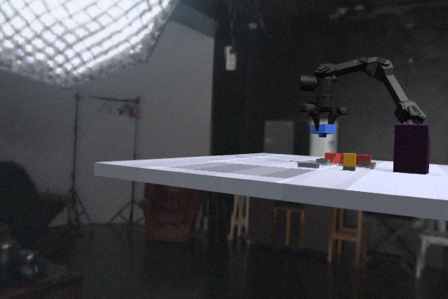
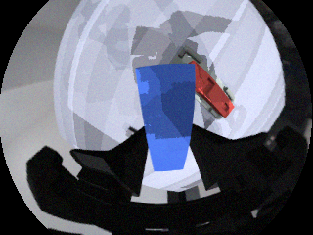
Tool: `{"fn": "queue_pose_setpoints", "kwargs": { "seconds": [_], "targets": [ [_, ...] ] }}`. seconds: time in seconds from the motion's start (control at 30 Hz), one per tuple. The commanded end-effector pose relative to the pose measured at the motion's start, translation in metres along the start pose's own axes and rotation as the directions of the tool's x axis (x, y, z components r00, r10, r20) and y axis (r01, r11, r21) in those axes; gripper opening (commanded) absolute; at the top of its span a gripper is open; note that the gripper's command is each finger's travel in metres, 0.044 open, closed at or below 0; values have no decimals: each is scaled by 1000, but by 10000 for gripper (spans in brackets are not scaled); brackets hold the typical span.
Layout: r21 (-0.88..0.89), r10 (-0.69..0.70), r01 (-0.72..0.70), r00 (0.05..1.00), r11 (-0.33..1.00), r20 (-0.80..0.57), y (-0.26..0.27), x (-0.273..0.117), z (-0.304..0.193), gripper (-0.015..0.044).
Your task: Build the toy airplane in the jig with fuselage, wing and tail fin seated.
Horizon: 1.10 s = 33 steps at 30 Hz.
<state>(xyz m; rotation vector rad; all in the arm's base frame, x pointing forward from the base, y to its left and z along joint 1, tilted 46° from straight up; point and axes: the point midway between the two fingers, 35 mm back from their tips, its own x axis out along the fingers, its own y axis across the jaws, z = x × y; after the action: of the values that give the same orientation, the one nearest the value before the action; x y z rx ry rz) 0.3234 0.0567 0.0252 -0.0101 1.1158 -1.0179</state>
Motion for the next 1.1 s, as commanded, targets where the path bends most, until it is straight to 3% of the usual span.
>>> {"fn": "queue_pose_setpoints", "kwargs": {
  "seconds": [0.0,1.07],
  "targets": [
    [73,-3,2,1000,997,6,-12,3,6,0],
    [604,-35,13,999,797,25,-106,25,40,0]
  ]
}}
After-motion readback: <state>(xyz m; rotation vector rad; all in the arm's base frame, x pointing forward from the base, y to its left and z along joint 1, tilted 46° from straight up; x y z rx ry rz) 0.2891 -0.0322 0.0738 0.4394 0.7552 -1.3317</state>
